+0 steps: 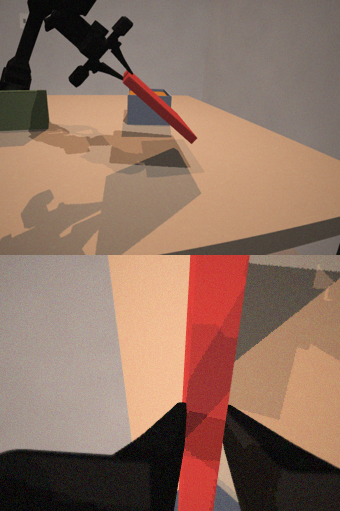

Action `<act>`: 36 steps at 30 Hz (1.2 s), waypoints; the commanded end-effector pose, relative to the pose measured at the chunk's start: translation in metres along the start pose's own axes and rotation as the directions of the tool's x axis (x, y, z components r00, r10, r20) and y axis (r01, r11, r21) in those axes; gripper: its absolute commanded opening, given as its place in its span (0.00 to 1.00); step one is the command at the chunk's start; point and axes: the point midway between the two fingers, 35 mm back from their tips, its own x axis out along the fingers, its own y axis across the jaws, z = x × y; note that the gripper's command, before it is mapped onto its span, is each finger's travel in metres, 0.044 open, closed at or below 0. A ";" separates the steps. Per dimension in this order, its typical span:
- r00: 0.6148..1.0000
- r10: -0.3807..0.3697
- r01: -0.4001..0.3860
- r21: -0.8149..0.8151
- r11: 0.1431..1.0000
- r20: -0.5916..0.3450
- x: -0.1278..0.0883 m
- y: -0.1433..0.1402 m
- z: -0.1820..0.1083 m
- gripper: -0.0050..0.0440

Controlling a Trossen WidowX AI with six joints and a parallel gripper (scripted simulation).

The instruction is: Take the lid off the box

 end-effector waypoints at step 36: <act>1.000 0.005 -0.005 0.002 1.000 -0.007 0.021 -0.024 -0.001 0.00</act>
